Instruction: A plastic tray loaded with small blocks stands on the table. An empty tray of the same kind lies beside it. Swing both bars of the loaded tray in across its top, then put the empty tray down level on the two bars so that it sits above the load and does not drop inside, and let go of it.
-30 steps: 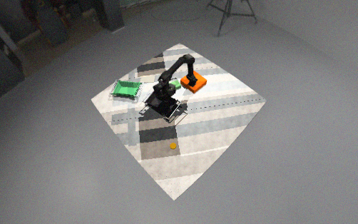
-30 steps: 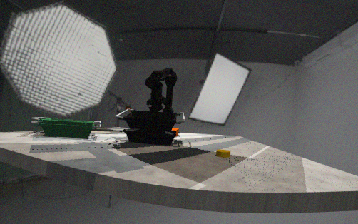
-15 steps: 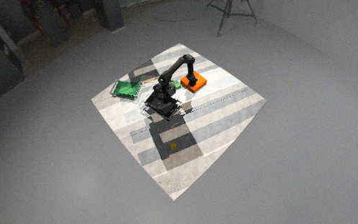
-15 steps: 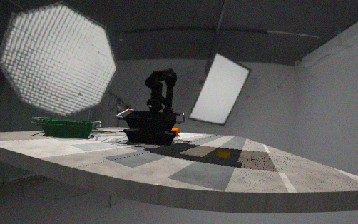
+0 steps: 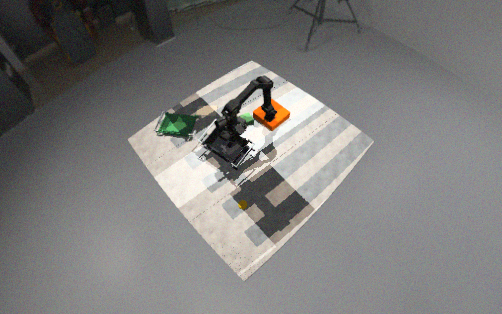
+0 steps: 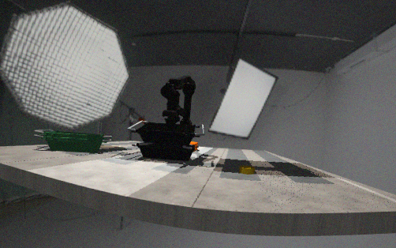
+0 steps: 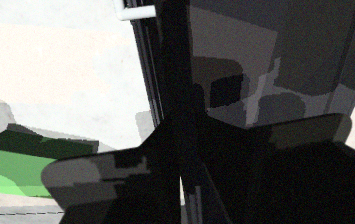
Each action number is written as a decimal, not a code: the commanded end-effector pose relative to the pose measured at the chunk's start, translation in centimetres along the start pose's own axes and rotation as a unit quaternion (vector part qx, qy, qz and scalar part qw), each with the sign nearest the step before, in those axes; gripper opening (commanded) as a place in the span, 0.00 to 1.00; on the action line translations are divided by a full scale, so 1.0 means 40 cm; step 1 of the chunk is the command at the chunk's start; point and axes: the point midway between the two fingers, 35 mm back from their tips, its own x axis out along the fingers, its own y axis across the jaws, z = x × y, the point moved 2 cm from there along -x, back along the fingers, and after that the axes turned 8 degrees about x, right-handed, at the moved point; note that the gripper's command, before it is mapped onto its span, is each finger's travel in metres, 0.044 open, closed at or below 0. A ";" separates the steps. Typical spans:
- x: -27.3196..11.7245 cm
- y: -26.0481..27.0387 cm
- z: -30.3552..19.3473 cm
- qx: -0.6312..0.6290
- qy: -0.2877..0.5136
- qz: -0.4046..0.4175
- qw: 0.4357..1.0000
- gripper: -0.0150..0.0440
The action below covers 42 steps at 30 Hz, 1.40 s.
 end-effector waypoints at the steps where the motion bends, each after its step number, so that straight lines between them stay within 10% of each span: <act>1: 0.014 0.014 -0.001 -0.002 0.001 0.014 1.000 0.25; 42: 0.032 0.023 -0.002 -0.002 0.001 0.015 1.000 0.25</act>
